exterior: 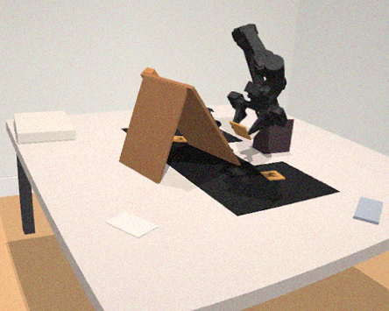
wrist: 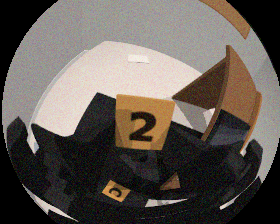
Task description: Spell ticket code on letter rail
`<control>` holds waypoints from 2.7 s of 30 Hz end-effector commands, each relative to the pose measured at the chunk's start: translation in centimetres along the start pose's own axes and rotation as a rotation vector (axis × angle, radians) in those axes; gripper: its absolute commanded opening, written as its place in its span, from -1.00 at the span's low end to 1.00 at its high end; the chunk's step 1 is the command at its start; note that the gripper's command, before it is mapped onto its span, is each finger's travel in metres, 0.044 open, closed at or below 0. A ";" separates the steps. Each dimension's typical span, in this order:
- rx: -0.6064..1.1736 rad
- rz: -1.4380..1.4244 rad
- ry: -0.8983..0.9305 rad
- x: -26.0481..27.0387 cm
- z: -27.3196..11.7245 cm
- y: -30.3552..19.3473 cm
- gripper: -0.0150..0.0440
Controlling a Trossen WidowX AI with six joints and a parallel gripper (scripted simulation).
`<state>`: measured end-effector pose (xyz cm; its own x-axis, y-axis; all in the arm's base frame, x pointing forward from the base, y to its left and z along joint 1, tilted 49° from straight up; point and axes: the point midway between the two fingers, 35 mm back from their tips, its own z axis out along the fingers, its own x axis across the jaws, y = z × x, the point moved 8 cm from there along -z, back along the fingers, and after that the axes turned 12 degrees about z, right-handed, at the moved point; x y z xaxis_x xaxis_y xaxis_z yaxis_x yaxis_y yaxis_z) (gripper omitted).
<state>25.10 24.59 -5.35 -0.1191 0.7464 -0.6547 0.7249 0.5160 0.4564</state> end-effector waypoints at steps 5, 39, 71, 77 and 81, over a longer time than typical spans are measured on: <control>-0.043 0.084 -0.002 -0.3 -0.7 0.3 -0.49; -0.042 0.083 -0.003 -1.2 -0.7 0.4 -0.49; -0.042 0.082 -0.004 -2.7 -0.8 0.7 -0.49; -0.042 0.082 -0.004 -3.0 -0.8 0.7 -0.49; -0.042 0.082 -0.004 -3.2 -0.8 0.7 -0.49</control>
<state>25.48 22.97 -2.76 -0.0565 0.7827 -0.6198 0.7047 0.4711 0.5306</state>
